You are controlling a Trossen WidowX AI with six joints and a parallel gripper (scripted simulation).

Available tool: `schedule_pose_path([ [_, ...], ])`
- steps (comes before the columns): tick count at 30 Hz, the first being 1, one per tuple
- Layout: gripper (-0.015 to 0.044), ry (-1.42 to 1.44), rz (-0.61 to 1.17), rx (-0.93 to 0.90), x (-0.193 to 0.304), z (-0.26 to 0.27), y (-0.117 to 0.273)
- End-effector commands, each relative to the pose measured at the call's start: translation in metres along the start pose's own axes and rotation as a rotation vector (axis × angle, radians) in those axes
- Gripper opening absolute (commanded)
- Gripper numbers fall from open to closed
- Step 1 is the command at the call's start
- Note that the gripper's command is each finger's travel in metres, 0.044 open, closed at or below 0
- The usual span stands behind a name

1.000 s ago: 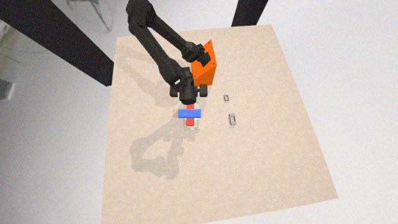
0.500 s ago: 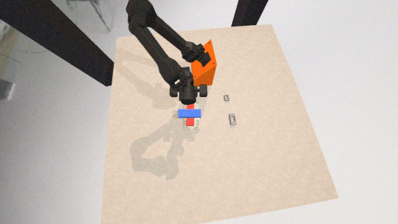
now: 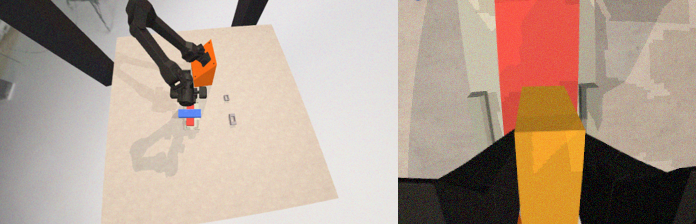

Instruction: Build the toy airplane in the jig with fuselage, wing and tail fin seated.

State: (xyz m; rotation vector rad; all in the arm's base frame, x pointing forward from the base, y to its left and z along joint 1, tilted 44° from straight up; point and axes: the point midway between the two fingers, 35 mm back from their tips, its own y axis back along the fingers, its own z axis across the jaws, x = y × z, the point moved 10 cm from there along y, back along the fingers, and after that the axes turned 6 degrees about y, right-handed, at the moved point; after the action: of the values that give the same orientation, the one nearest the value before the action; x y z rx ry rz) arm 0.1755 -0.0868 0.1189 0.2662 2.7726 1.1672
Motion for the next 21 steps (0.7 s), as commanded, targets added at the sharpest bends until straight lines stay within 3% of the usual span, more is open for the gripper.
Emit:
schedule_pose_path([
  [1, 0.0065, 0.007, 0.004, -0.002, 0.001, 0.001, -0.007],
  [21, 0.0065, 0.005, 0.002, 0.002, 0.002, 0.000, -0.022],
])
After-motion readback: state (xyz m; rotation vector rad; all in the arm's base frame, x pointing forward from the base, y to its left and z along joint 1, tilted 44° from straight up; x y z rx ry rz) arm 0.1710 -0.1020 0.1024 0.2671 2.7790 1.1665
